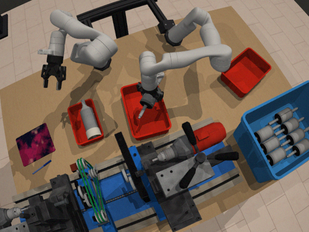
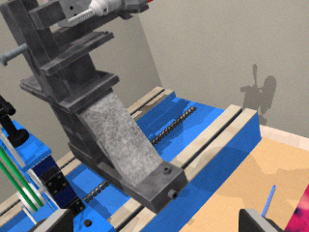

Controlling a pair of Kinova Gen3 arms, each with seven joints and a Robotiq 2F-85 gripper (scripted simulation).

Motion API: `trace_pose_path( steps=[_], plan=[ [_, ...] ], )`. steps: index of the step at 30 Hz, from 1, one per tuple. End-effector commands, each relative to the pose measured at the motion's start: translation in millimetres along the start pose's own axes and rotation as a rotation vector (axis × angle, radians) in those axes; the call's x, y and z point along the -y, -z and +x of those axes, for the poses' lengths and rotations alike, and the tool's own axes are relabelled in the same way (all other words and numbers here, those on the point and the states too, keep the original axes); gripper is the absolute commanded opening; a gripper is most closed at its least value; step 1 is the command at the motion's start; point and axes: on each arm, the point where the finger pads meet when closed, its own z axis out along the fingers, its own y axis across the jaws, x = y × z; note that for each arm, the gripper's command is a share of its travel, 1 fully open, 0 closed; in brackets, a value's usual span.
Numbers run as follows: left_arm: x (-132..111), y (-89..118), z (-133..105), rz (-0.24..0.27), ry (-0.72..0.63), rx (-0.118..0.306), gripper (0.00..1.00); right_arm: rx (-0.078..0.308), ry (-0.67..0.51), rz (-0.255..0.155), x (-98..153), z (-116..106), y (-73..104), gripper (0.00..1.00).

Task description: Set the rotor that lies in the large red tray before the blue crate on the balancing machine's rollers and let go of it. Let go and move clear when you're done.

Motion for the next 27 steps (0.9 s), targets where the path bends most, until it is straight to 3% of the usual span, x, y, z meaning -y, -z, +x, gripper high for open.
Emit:
trace_pose_path(
  steps=[1, 27],
  plan=[
    [4.8, 2.3, -6.0, 0.0, 0.003, 0.003, 0.099, 0.0, 0.0, 0.0, -0.1, 0.2, 0.1, 1.0],
    [22.2, 4.1, -25.9, 0.0, 0.014, 0.003, 0.099, 0.0, 0.0, 0.0, -0.1, 0.2, 0.1, 1.0]
  ],
)
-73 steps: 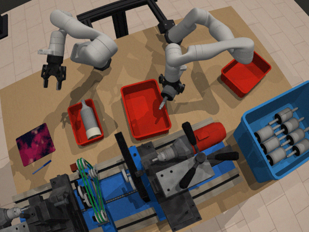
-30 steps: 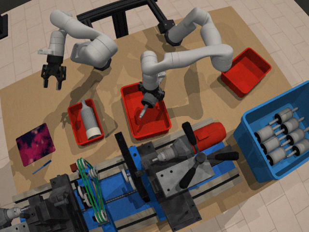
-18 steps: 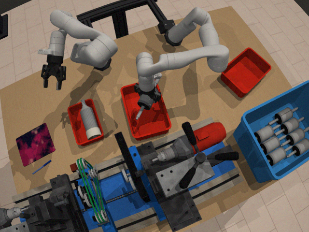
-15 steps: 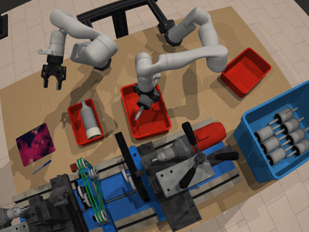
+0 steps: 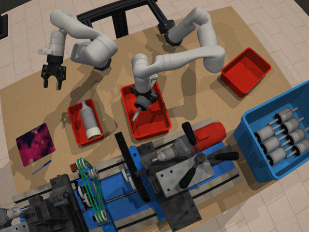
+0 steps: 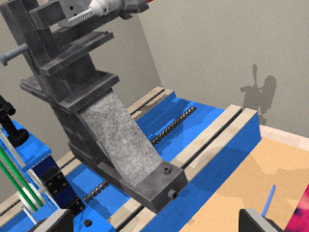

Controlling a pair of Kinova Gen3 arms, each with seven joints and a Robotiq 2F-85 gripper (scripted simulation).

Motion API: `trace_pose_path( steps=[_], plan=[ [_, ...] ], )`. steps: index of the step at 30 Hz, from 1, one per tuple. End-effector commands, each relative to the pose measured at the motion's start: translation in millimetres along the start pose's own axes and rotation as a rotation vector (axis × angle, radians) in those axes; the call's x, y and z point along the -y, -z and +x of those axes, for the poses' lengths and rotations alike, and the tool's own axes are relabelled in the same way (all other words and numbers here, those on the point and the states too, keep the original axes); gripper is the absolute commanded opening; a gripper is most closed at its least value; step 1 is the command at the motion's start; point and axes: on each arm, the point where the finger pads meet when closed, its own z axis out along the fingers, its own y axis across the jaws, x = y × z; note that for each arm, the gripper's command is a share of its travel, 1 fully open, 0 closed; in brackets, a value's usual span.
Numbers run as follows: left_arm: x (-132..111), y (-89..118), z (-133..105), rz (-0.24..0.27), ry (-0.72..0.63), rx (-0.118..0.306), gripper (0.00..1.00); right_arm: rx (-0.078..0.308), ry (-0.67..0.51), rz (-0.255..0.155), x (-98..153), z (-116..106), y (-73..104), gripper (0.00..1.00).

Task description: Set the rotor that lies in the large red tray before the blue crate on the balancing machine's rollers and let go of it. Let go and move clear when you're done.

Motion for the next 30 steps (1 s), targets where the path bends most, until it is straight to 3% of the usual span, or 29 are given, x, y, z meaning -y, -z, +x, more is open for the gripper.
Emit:
trace_pose_path(
  steps=[1, 30],
  plan=[
    [1.6, 2.1, -2.2, 0.001, 0.001, 0.004, 0.099, 0.0, 0.0, 0.0, -0.1, 0.2, 0.1, 1.0],
    [3.3, -8.1, -4.0, 0.001, 0.002, 0.004, 0.099, 0.0, 0.0, 0.0, -0.1, 0.2, 0.1, 1.0]
  ],
)
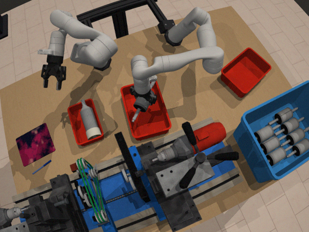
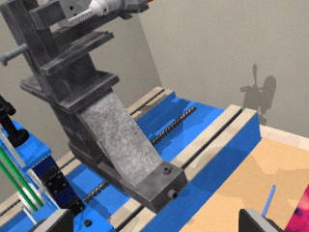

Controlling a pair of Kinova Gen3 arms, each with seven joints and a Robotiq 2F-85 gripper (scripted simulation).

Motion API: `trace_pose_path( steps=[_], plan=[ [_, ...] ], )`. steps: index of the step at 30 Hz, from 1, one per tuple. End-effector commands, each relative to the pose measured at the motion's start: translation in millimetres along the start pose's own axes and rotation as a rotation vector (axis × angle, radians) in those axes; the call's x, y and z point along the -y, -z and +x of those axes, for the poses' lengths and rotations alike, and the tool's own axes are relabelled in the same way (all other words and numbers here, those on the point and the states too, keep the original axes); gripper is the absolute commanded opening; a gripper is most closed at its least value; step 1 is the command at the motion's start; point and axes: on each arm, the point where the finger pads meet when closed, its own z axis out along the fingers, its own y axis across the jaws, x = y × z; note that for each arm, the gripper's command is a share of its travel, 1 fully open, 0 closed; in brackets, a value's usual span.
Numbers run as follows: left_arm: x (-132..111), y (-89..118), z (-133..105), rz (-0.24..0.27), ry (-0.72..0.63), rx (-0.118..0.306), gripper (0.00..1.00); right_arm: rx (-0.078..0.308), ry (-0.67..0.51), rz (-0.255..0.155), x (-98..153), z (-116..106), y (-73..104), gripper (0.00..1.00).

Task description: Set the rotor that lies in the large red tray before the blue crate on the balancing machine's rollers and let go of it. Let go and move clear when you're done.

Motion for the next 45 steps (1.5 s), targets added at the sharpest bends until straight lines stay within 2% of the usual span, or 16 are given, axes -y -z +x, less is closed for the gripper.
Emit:
trace_pose_path(
  steps=[1, 16, 45],
  plan=[
    [0.4, -0.7, -0.8, 0.001, 0.0, 0.004, 0.099, 0.0, 0.0, 0.0, -0.1, 0.2, 0.1, 1.0],
    [0.6, -23.2, -1.0, 0.001, 0.0, 0.005, 0.099, 0.0, 0.0, 0.0, -0.1, 0.2, 0.1, 1.0],
    [1.2, -85.2, -1.8, 0.003, 0.0, 0.007, 0.099, 0.0, 0.0, 0.0, -0.1, 0.2, 0.1, 1.0]
  ],
)
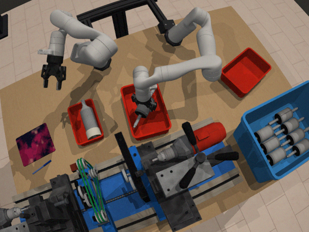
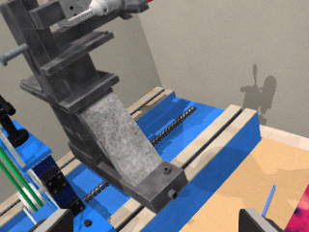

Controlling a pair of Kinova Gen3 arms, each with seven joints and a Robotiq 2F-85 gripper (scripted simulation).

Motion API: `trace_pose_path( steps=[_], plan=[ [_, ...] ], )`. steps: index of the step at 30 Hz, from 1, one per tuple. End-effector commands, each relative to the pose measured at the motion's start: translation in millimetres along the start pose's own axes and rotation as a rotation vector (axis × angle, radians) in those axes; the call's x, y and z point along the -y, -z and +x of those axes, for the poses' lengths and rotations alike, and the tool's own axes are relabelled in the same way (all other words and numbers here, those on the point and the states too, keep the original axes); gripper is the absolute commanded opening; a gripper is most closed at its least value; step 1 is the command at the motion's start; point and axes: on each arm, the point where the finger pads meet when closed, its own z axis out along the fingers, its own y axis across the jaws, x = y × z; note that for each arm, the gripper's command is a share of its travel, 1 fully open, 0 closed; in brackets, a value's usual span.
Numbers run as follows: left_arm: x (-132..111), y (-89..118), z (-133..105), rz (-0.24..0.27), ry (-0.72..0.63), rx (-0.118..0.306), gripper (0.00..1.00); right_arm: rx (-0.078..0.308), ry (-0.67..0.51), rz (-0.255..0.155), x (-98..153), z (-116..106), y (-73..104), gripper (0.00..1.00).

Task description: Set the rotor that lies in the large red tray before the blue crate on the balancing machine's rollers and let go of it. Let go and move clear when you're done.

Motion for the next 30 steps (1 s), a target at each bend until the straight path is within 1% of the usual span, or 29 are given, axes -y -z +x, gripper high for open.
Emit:
trace_pose_path(
  steps=[1, 19, 30],
  plan=[
    [0.4, -5.3, -1.1, 0.001, 0.0, 0.004, 0.099, 0.0, 0.0, 0.0, -0.1, 0.2, 0.1, 1.0],
    [0.6, -33.3, -1.4, 0.001, 0.0, 0.005, 0.099, 0.0, 0.0, 0.0, -0.1, 0.2, 0.1, 1.0],
    [0.7, -41.6, -1.5, 0.002, 0.0, 0.005, 0.099, 0.0, 0.0, 0.0, -0.1, 0.2, 0.1, 1.0]
  ],
)
